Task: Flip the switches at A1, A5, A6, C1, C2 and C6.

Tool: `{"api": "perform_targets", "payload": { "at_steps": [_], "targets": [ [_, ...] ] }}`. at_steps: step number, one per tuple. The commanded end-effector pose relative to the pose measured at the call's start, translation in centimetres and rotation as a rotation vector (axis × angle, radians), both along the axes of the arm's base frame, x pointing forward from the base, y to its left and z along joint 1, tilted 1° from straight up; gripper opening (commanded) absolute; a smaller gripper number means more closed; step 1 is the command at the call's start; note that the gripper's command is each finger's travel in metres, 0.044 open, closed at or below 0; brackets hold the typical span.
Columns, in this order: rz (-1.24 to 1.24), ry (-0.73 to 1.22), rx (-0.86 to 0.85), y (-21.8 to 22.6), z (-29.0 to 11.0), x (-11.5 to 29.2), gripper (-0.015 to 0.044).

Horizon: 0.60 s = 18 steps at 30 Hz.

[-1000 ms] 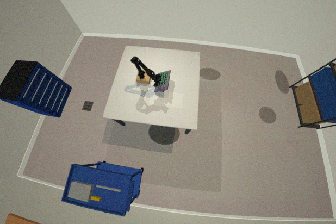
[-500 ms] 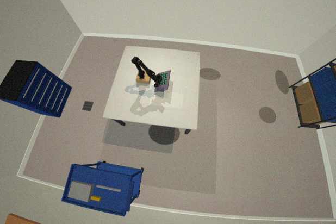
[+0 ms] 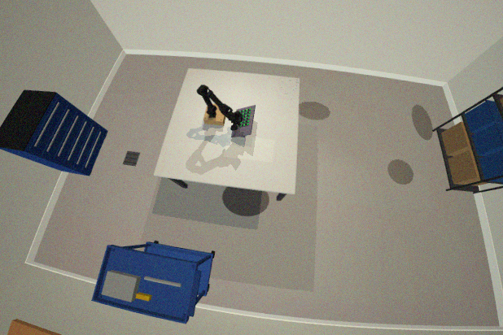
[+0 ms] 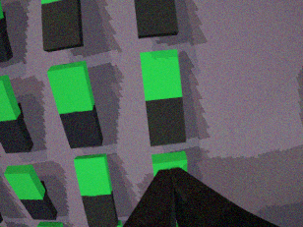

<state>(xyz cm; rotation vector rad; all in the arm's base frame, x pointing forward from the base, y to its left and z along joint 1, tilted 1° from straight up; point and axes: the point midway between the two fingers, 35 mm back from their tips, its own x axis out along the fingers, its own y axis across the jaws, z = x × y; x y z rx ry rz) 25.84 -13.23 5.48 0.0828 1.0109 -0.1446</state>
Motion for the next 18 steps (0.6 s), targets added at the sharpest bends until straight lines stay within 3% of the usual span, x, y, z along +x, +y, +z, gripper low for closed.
{"api": "perform_targets", "payload": {
  "at_steps": [1,18],
  "targets": [
    [-0.005,0.000,-0.001,-0.06,-0.06,0.03,0.0000],
    [-0.005,0.000,-0.001,-0.08,-0.25,0.16,0.0000]
  ]
}}
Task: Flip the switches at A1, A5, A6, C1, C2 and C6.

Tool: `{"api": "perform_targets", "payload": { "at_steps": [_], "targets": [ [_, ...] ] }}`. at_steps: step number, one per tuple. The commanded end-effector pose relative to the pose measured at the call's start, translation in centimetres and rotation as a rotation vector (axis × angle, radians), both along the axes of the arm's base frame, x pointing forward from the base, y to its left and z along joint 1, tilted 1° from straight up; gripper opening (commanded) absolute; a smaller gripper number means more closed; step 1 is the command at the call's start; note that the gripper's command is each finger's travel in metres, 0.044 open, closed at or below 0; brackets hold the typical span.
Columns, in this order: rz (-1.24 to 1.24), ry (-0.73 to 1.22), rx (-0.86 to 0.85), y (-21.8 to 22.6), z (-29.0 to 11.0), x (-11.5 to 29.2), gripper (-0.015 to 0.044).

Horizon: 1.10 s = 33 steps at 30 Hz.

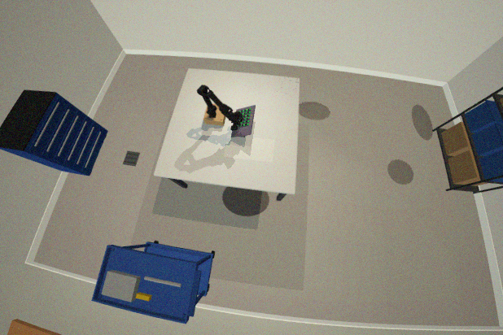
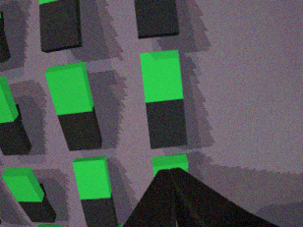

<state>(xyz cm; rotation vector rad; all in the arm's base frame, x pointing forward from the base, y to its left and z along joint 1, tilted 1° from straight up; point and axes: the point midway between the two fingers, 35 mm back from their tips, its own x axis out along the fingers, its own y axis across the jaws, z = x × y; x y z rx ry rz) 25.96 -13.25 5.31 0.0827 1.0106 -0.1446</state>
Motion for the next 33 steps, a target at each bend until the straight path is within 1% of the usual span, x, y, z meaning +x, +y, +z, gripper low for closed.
{"api": "perform_targets", "payload": {
  "at_steps": [1,26,28,33],
  "targets": [
    [-0.005,0.000,-0.001,-0.1,-0.1,0.0,0.0000],
    [-0.005,0.000,-0.001,-0.1,-0.4,0.2,0.0000],
    [-0.001,-0.003,0.000,0.0,0.3,-0.1,0.0000],
    [-0.005,-0.021,-0.005,0.4,4.5,-3.0,0.0000]
  ]
}}
